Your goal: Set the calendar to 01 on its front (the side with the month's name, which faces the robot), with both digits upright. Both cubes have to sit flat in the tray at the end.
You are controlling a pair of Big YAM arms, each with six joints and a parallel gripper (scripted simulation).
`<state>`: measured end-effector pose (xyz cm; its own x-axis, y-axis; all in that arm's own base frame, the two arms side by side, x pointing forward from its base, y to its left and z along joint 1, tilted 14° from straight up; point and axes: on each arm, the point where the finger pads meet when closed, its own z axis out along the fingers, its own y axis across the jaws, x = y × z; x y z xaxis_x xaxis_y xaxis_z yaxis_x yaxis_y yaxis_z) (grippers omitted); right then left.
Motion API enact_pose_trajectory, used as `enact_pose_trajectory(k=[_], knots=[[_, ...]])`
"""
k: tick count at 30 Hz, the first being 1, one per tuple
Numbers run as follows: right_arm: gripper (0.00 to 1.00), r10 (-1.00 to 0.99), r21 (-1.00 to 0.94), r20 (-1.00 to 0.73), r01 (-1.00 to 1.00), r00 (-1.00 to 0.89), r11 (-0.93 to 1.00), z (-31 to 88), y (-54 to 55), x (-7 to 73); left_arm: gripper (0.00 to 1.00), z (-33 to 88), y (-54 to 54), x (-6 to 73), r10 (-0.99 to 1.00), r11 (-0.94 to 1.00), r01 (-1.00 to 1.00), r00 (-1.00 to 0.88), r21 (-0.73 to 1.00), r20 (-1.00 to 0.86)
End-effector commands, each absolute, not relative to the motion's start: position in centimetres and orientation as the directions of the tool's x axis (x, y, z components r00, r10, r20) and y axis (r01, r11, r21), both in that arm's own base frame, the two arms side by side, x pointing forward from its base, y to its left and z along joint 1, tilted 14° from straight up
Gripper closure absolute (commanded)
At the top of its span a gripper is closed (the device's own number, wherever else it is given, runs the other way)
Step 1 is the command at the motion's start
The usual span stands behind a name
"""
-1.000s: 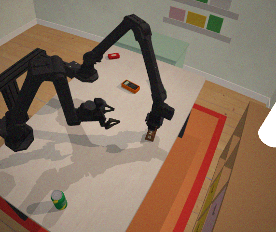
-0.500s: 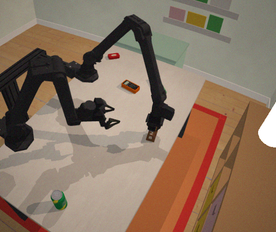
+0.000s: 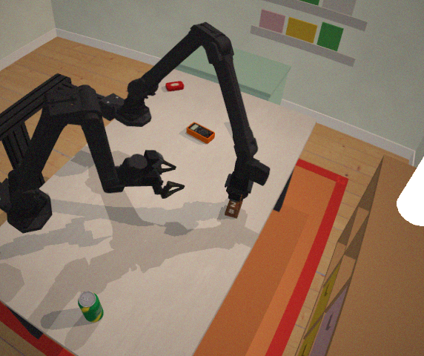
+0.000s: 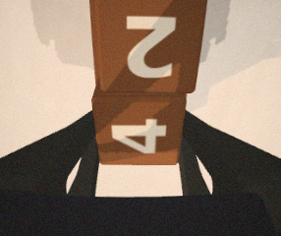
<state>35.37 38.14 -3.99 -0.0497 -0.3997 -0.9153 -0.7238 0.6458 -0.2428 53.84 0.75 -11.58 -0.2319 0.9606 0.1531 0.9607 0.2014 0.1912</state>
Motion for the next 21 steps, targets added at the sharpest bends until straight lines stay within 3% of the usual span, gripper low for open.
enact_pose_trajectory(k=[1, 21], knots=[[0.00, -0.385, -0.244, -0.922, -0.721, -0.035, 0.648, -3.3, 38.4, 35.6, 0.65, -11.8, 0.0, 54.8, 0.962, 0.196, 0.961, -0.227, 0.193, 0.151], [0.00, -0.385, -0.244, -0.922, -0.721, -0.035, 0.648, -3.3, 38.4, 35.6, 0.65, -13.5, 1.0, 53.8, 0.961, 0.199, 0.966, -0.225, 0.165, 0.161]])
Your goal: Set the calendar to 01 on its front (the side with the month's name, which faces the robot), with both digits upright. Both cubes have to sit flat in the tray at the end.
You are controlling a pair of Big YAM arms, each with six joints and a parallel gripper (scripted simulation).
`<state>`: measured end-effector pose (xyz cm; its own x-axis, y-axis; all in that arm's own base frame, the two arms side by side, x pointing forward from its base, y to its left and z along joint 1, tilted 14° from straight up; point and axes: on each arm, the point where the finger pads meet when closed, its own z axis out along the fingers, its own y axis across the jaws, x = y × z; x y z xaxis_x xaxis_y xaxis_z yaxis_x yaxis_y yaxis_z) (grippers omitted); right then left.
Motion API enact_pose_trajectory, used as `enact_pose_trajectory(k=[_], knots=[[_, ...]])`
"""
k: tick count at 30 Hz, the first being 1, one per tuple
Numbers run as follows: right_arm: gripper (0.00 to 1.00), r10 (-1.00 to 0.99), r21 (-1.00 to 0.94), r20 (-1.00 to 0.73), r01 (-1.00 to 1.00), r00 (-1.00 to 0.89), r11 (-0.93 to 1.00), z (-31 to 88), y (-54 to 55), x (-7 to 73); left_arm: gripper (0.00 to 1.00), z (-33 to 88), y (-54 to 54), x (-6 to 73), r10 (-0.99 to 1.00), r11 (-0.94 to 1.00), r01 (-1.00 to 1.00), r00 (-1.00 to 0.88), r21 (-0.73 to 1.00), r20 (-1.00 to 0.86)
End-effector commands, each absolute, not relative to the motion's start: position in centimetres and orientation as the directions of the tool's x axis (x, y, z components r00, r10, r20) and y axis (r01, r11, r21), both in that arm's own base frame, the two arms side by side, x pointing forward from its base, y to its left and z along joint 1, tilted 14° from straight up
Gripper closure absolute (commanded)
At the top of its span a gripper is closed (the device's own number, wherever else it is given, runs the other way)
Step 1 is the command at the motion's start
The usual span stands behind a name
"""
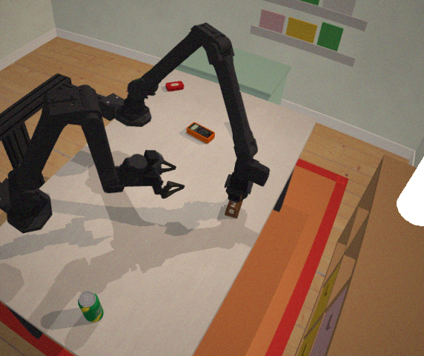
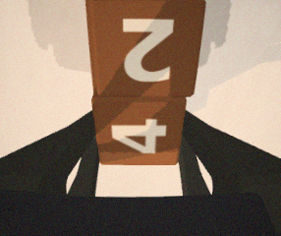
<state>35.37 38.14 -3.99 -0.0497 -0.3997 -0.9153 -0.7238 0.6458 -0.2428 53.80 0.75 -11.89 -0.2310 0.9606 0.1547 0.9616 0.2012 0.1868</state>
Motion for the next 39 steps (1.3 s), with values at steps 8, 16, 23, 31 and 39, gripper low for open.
enact_pose_trajectory(k=[8, 16, 23, 31, 39], knots=[[0.00, -0.385, -0.244, -0.922, -0.721, -0.035, 0.648, -3.3, 38.4, 35.6, 0.65, -13.3, 0.8, 54.7, 0.962, 0.196, 0.964, -0.224, 0.178, 0.157], [0.00, -0.385, -0.244, -0.922, -0.721, -0.035, 0.648, -3.3, 38.4, 35.6, 0.65, -13.6, 0.6, 54.7, 0.961, 0.200, 0.963, -0.228, 0.179, 0.156], [0.00, -0.385, -0.244, -0.922, -0.721, -0.035, 0.648, -3.3, 38.4, 35.6, 0.65, -13.0, 1.6, 54.5, 0.960, 0.206, 0.959, -0.237, 0.195, 0.152], [0.00, -0.385, -0.244, -0.922, -0.721, -0.035, 0.648, -3.3, 38.4, 35.6, 0.65, -12.2, -0.1, 55.0, 0.963, 0.193, 0.961, -0.224, 0.195, 0.152], [0.00, -0.385, -0.244, -0.922, -0.721, -0.035, 0.648, -3.3, 38.4, 35.6, 0.36, -11.7, -0.3, 54.8, 0.963, 0.191, 0.966, -0.219, 0.172, 0.158]])
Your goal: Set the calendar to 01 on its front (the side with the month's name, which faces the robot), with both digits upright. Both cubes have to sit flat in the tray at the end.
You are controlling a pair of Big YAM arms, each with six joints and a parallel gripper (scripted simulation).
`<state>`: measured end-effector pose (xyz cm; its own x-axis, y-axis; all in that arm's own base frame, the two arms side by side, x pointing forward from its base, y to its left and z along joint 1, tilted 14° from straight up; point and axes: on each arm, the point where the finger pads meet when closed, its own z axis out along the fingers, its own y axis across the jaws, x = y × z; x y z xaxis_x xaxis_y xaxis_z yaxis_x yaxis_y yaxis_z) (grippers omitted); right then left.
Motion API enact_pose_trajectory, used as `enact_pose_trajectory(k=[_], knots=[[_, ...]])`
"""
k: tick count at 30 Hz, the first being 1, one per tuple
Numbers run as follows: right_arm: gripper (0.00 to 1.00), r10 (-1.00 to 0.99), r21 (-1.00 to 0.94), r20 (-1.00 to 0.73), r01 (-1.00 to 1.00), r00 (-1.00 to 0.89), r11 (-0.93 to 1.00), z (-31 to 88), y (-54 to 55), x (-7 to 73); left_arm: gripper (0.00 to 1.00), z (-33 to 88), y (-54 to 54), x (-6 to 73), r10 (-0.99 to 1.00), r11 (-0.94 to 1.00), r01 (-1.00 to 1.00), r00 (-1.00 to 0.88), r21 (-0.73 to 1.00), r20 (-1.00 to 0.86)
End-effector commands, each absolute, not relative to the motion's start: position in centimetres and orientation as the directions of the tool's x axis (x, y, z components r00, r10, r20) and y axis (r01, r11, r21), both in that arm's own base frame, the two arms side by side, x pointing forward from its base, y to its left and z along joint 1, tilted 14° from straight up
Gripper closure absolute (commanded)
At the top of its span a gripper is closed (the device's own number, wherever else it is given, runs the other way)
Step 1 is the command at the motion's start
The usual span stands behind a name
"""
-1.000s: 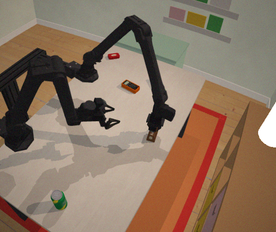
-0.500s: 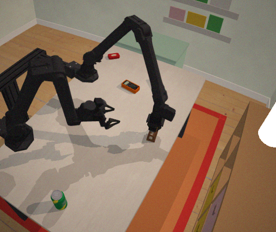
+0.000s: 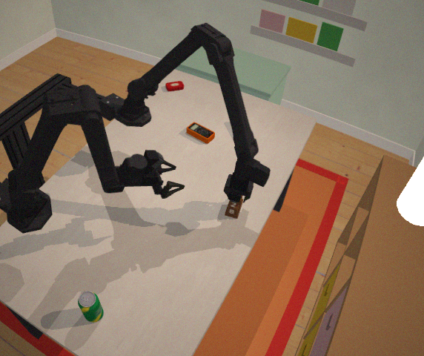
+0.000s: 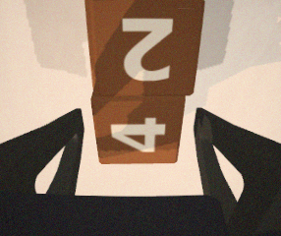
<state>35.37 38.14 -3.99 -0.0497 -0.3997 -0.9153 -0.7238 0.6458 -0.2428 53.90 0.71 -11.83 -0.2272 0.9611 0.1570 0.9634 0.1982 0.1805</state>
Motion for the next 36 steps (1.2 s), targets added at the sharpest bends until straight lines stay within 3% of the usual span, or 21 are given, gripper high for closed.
enact_pose_trajectory(k=[1, 24, 29, 35, 36], knots=[[0.00, -0.385, -0.244, -0.922, -0.721, -0.035, 0.648, -3.3, 38.4, 35.6, 0.36, -11.5, -0.4, 54.8, 0.962, 0.193, 0.967, -0.220, 0.167, 0.160], [0.00, -0.385, -0.244, -0.922, -0.721, -0.035, 0.648, -3.3, 38.4, 35.6, 0.36, -6.0, -1.3, 51.0, 0.961, 0.193, 0.968, -0.219, 0.159, 0.167], [0.00, -0.385, -0.244, -0.922, -0.721, -0.035, 0.648, -3.3, 38.4, 35.6, 0.36, -1.3, -1.3, 53.7, 0.962, 0.197, 0.957, -0.231, 0.214, 0.148], [0.00, -0.385, -0.244, -0.922, -0.721, -0.035, 0.648, -3.3, 38.4, 35.6, 0.36, -4.2, -0.3, 53.5, 0.958, 0.210, 0.961, -0.239, 0.180, 0.157], [0.00, -0.385, -0.244, -0.922, -0.721, -0.035, 0.648, -3.3, 38.4, 35.6, 0.25, -4.6, -0.2, 52.7, 0.953, 0.232, 0.957, -0.259, 0.172, 0.157]])
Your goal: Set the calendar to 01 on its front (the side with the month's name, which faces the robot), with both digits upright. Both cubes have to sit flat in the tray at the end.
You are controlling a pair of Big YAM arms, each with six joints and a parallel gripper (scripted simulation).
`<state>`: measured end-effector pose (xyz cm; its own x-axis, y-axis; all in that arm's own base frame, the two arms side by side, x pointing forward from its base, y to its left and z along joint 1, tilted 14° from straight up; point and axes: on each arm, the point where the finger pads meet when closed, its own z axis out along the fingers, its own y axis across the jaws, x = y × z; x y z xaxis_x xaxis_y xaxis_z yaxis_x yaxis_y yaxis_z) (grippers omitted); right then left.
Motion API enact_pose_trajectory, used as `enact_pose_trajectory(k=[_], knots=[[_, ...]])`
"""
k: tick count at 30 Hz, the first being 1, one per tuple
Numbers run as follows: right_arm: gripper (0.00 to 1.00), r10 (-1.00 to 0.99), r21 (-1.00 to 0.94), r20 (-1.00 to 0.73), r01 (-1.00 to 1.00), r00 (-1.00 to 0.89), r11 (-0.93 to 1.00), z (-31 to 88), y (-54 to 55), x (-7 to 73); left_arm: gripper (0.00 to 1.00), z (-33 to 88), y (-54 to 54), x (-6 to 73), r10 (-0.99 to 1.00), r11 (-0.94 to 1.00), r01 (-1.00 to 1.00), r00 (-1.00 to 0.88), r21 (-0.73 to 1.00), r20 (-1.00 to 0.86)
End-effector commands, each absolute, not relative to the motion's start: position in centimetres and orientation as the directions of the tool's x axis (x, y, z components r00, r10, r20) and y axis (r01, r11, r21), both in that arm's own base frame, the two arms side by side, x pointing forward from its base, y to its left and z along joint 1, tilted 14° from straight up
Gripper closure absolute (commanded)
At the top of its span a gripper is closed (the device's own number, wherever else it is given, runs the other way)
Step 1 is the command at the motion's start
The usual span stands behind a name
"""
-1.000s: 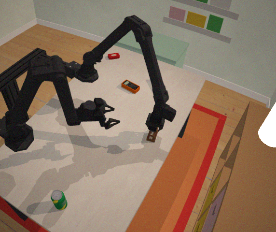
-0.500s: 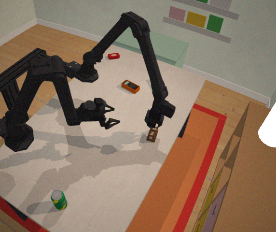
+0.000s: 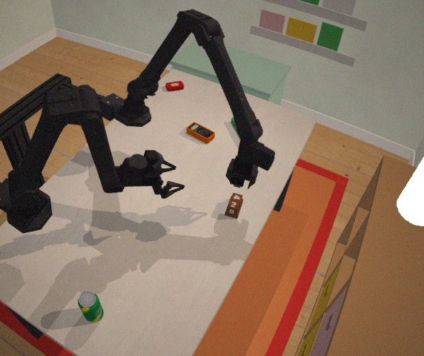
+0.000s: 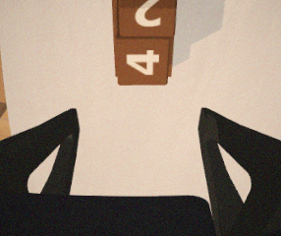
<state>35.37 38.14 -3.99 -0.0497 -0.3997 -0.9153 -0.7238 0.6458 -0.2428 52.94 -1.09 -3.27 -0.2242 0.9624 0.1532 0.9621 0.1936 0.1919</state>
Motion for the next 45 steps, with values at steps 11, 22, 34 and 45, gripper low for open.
enact_pose_trajectory(k=[11, 22, 34, 45], knots=[[0.00, -0.385, -0.244, -0.922, -0.721, -0.035, 0.648, -3.3, 38.4, 35.6, 0.00, -3.4, -0.6, 53.0, 0.822, 0.560, 0.767, -0.562, 0.315, -0.093], [0.00, -0.385, -0.244, -0.922, -0.721, -0.035, 0.648, -3.3, 38.4, 35.6, 0.00, -3.8, -1.9, 53.0, 0.582, 0.812, 0.490, -0.721, 0.318, -0.376], [0.00, -0.385, -0.244, -0.922, -0.721, -0.035, 0.648, -3.3, 38.4, 35.6, 0.00, -6.6, -3.2, 52.0, 0.224, 0.973, 0.130, -0.746, 0.192, -0.627], [0.00, -0.385, -0.244, -0.922, -0.721, -0.035, 0.648, -3.3, 38.4, 35.6, 0.00, -6.5, -2.7, 52.6, 0.198, 0.975, 0.075, -0.717, 0.208, -0.669]])
